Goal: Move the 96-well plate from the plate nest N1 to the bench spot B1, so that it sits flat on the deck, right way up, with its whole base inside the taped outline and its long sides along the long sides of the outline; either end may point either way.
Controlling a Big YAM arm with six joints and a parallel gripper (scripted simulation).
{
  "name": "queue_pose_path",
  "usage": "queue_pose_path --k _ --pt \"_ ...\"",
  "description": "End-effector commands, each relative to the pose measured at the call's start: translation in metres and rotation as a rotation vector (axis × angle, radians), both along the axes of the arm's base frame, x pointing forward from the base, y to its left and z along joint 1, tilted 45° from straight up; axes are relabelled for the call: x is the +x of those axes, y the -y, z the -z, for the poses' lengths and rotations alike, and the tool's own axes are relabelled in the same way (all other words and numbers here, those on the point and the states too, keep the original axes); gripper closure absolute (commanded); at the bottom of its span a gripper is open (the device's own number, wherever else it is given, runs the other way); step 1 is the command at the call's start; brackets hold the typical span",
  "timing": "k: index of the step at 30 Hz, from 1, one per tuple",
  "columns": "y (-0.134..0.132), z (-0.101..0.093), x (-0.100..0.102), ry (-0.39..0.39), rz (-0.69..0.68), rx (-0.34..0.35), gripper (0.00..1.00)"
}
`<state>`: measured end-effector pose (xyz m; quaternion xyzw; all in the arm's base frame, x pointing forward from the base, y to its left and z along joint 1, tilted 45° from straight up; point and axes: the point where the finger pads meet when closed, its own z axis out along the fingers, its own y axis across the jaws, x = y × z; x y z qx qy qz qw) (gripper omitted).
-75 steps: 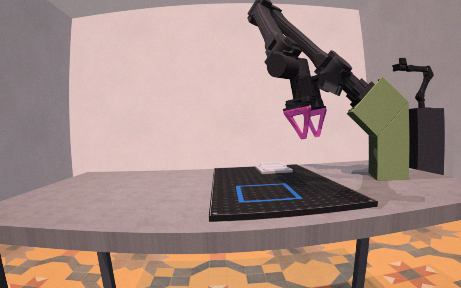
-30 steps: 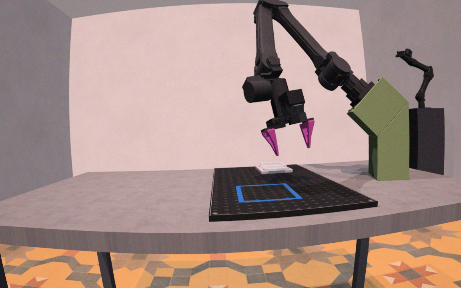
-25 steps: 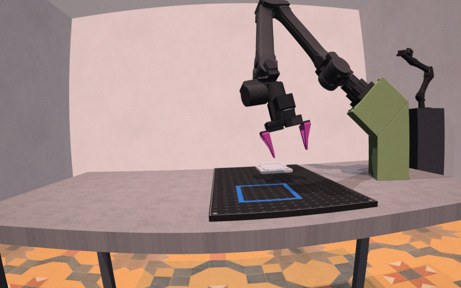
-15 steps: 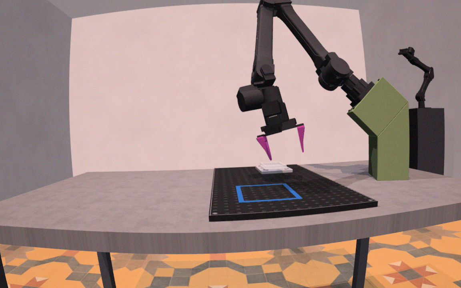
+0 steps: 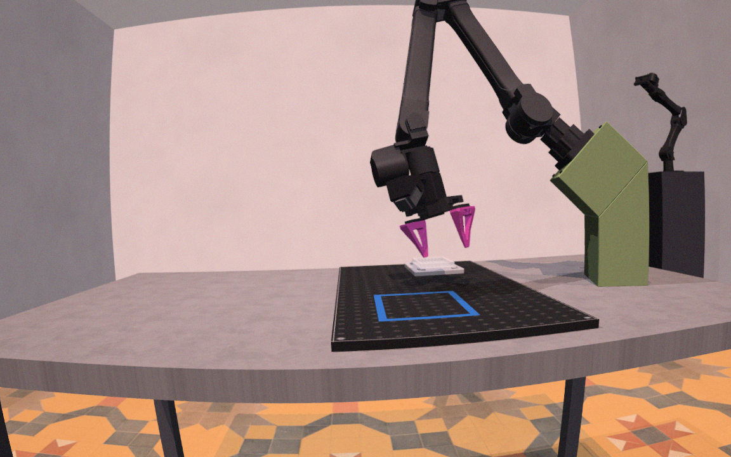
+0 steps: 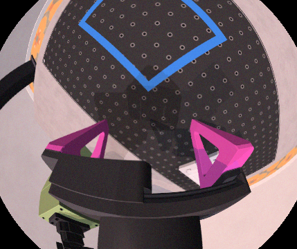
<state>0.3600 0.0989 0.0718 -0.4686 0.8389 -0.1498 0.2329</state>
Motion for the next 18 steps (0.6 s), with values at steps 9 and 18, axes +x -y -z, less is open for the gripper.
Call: queue_pose_path --k 9,18 --pt "0.035 -0.013 0.011 0.048 0.326 0.222 0.00" --pt "0.063 -0.020 0.017 0.073 0.544 0.373 0.00"
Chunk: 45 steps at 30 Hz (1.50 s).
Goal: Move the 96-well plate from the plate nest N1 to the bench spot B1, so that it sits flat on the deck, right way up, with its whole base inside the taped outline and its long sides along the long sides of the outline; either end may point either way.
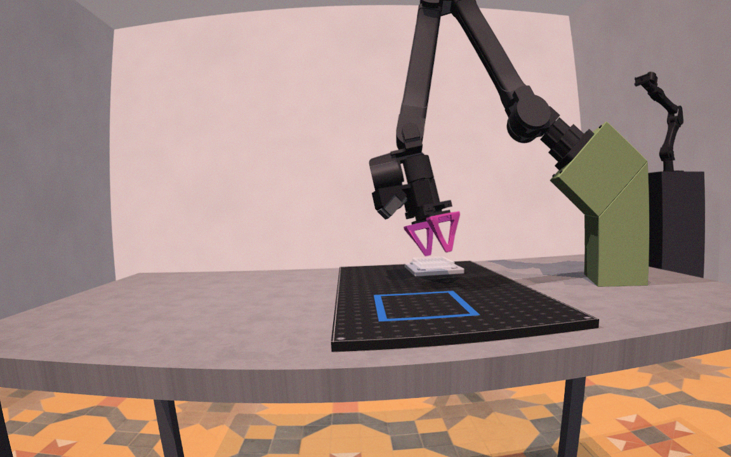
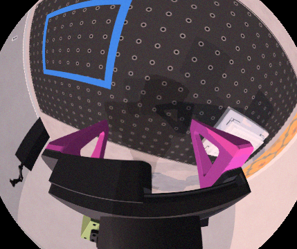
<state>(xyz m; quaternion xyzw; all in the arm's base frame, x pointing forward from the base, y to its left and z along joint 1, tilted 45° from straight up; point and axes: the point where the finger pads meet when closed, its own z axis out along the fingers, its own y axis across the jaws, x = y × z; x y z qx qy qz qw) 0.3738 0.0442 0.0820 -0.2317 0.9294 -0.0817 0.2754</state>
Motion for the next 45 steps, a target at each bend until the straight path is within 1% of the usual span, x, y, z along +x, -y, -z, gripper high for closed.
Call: queue_pose_path --k 1,3,6,7,9,10,11,15,16,19,20,23,24,26,27,28,32,33,36,37,40,41,43,44,45 --pt "0.013 -0.011 0.004 0.038 0.132 0.090 0.00" --pt "0.017 -0.011 0.004 0.046 0.187 0.128 0.00" --pt "0.031 -0.015 0.006 0.055 0.268 0.184 0.00" --pt "0.031 -0.014 0.005 0.060 0.295 0.203 0.00" --pt "0.031 -0.014 0.005 0.060 0.295 0.203 0.00" --pt "0.036 -0.012 0.005 0.044 0.324 0.218 0.00" --pt "0.041 -0.018 0.006 0.063 0.350 0.240 0.00" --pt "0.059 -0.023 0.008 0.087 0.456 0.317 0.00" --pt "0.059 -0.021 0.006 0.088 0.484 0.336 0.00" --pt "0.074 -0.025 0.006 0.098 0.564 0.392 0.00" --pt "0.074 -0.024 0.006 0.105 0.590 0.413 0.00" --pt "0.088 -0.029 0.005 0.116 0.670 0.470 0.00" --pt "0.088 -0.028 0.005 0.124 0.696 0.490 0.00" --pt "0.088 -0.028 0.005 0.124 0.696 0.490 0.00" --pt "0.093 -0.024 0.003 0.106 0.728 0.505 0.00" --pt "0.098 -0.031 0.004 0.126 0.751 0.528 0.00" --pt "0.117 -0.037 0.003 0.154 0.853 0.608 0.00" --pt "0.116 -0.035 0.002 0.161 0.879 0.629 0.00" --pt "0.131 -0.041 0.000 0.176 0.956 0.689 0.00" --pt "0.131 -0.039 -0.001 0.183 0.981 0.710 0.00" --pt "0.145 -0.044 -0.004 0.197 1.059 0.770 0.00" --pt "0.145 -0.043 -0.004 0.207 1.082 0.792 0.00" --pt "0.145 -0.043 -0.004 0.207 1.082 0.792 0.00" --pt "0.149 -0.039 -0.007 0.191 1.117 0.808 0.00" --pt "0.154 -0.046 -0.008 0.210 1.137 0.832 0.00"
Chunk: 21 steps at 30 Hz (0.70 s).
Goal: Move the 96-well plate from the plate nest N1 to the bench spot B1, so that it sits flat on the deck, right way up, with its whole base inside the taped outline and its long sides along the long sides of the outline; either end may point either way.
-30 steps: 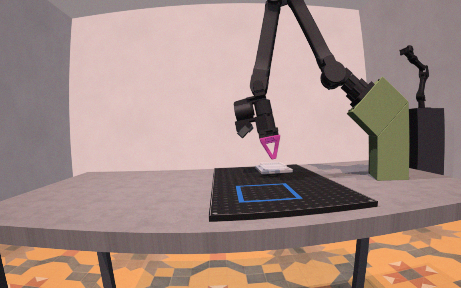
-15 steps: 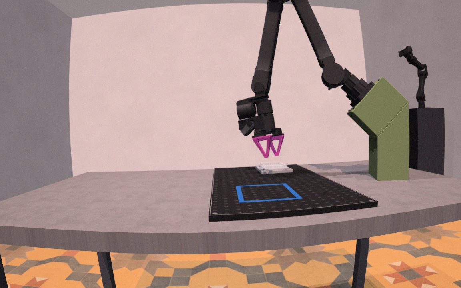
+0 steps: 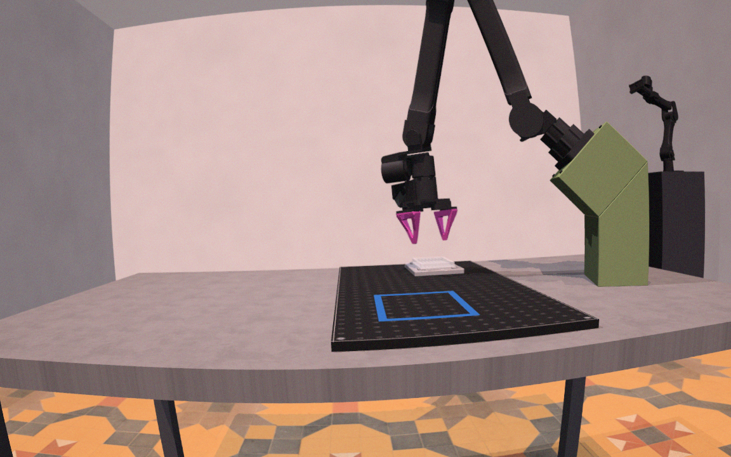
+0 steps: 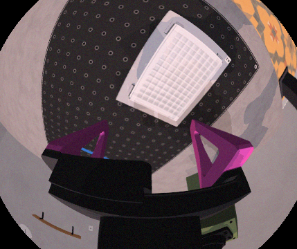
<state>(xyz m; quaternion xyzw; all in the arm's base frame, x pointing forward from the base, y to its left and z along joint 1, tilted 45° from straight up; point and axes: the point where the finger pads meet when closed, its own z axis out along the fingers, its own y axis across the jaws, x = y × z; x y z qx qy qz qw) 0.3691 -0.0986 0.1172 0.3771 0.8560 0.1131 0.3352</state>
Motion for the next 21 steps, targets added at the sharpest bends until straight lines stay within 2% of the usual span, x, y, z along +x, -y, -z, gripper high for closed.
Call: queue_pose_path --k 1,13,15,16,21 --pt "0.016 -0.013 -0.004 0.043 0.116 0.072 0.00" --pt "0.057 -0.024 -0.019 0.143 0.420 0.307 0.00" --pt "0.057 -0.024 -0.019 0.143 0.420 0.307 0.00" --pt "0.048 -0.013 -0.017 0.104 0.406 0.320 0.00" --pt "0.048 -0.013 -0.016 0.102 0.406 0.320 0.00"
